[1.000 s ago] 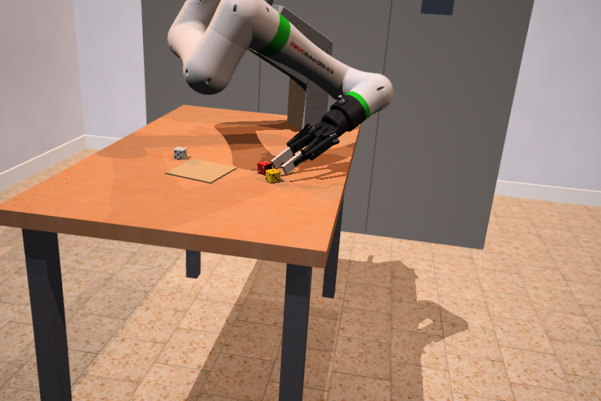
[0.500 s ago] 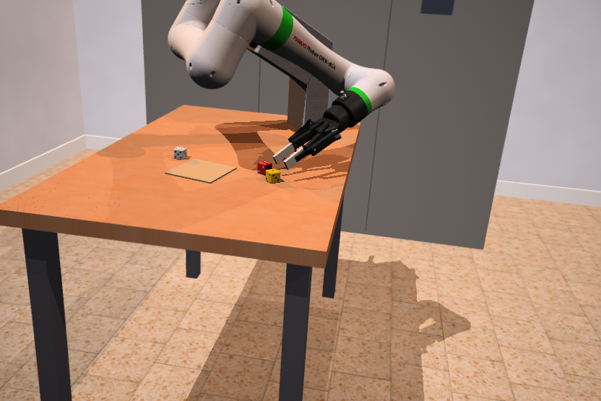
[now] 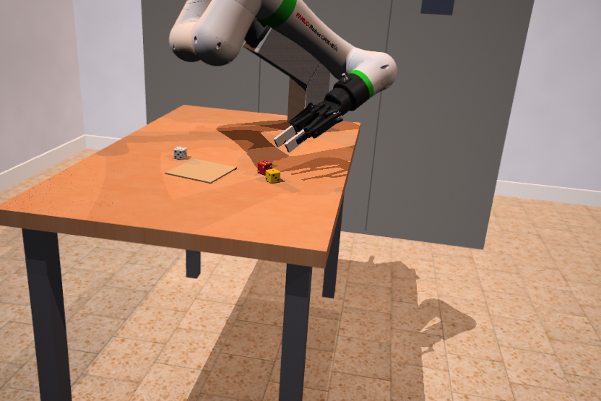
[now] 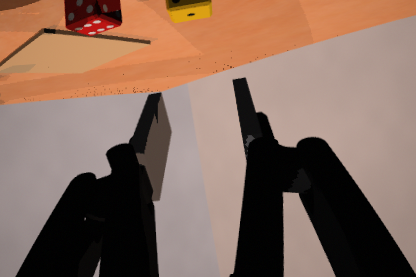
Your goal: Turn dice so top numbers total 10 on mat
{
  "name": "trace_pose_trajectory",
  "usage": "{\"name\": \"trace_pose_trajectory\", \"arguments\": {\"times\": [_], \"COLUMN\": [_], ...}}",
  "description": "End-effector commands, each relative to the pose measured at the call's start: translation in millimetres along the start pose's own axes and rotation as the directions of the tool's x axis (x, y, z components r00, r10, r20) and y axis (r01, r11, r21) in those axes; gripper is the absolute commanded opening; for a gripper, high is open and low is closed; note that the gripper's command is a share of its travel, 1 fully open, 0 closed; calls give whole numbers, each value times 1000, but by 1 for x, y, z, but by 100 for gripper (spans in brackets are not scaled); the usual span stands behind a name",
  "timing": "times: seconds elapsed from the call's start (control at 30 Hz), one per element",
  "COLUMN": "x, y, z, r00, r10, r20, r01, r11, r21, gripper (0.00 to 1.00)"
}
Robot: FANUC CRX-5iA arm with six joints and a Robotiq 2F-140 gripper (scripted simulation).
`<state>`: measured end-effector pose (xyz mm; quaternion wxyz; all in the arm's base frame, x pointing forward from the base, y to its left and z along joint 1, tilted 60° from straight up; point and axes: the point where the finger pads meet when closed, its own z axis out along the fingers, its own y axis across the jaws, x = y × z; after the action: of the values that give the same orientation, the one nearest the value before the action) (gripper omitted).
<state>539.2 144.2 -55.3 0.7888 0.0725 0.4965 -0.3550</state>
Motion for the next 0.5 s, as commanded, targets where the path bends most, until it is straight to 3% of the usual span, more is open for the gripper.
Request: {"name": "trace_pose_trajectory", "arguments": {"times": [0.0, 0.17, 0.3, 0.4, 0.47], "x": [-2, -4, -13, -13, -17], "y": [0, -2, -11, -12, -18], "z": [-1, 7, 38, 40, 54], "r00": [1000, 999, 980, 978, 945], "r10": [0, -12, -46, -47, -52], "r20": [-1, -32, -194, -202, -322], "r01": [0, 12, 69, 71, 104], "r11": [1000, 1000, 991, 991, 984], "r21": [0, 24, 110, 113, 146], "gripper": [28, 28, 28, 28, 28]}}
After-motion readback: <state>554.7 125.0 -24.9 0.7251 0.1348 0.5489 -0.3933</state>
